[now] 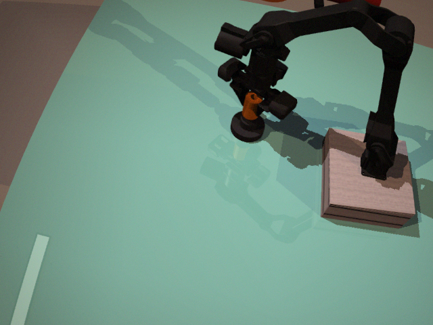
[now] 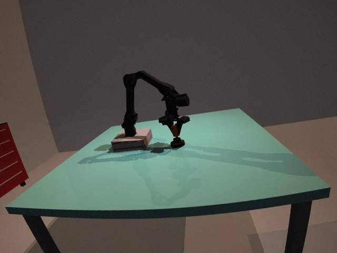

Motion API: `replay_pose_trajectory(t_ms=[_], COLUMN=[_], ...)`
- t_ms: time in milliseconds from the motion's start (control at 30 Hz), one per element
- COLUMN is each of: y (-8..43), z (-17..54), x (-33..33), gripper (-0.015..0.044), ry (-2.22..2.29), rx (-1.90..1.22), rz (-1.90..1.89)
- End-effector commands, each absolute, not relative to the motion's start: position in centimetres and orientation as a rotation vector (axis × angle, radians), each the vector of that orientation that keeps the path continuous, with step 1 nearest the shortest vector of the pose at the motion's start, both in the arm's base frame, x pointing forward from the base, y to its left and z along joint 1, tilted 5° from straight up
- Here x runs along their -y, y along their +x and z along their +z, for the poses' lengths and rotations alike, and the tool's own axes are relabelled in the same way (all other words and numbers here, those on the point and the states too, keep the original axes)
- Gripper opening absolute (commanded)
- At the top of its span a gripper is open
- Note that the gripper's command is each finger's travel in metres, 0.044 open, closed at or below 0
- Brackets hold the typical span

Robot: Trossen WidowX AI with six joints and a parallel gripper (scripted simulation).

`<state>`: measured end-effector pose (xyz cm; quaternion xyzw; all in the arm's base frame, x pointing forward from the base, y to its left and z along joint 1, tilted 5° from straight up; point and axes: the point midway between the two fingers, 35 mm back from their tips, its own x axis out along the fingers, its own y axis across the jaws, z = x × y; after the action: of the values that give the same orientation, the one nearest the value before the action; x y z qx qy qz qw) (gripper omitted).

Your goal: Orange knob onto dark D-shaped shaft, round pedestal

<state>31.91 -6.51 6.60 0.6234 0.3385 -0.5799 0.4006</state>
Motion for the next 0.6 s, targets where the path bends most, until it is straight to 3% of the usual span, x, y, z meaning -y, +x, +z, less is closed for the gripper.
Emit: replay_pose_trajectory(t_ms=[0,567], y=[31.83,31.62], z=[6.47,6.38], x=[6.51,6.48], gripper=[0.0000,0.0000], ry=[1.579,1.578], rx=[-0.854,-0.854], rz=[-1.471,-1.471])
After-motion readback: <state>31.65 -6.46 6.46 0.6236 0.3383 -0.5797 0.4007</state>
